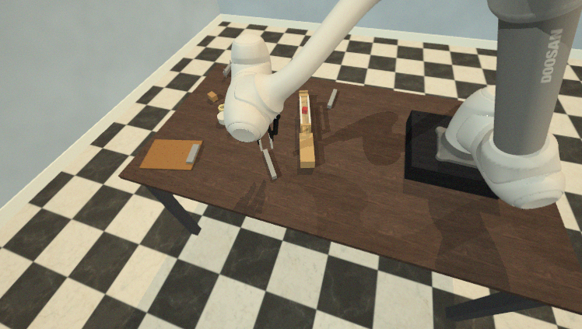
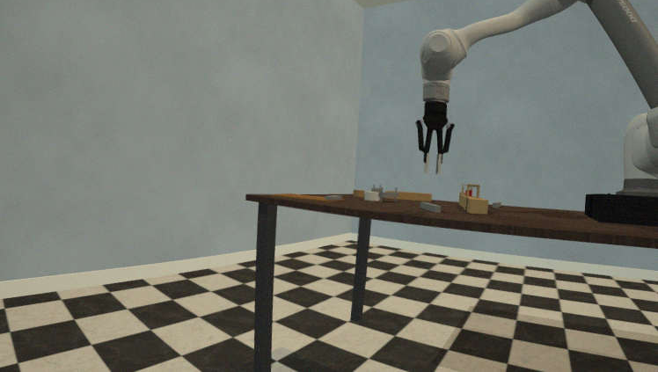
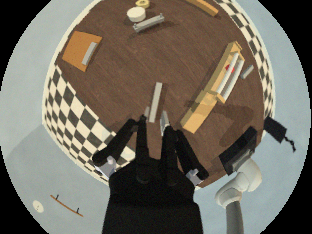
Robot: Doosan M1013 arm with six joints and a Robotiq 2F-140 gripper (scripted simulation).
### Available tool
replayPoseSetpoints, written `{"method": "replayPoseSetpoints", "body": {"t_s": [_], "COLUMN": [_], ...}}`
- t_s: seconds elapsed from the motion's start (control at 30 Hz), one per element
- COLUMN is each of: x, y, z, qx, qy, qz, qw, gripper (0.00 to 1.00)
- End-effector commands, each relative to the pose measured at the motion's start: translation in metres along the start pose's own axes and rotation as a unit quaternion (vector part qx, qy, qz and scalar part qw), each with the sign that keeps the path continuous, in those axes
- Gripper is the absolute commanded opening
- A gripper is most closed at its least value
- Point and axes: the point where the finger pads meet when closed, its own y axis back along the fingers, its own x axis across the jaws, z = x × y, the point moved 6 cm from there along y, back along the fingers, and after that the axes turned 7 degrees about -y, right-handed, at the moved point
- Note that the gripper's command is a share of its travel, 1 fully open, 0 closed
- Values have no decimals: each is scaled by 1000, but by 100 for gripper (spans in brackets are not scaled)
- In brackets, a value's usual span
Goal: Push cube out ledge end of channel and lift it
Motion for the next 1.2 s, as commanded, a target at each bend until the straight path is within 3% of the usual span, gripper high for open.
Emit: {"method": "replayPoseSetpoints", "body": {"t_s": [0.0,0.7,0.93,1.0,1.17], "x": [-1,0,0,0,0], "y": [0,-4,-43,-43,-75], "z": [-2,-2,-1,-1,0], "qx": [-18,-18,-18,-18,-18], "qy": [31,31,31,31,31], "qz": [5,5,5,5,5], "qw": [999,999,999,999,999], "gripper": [23,23,23,23,23]}}
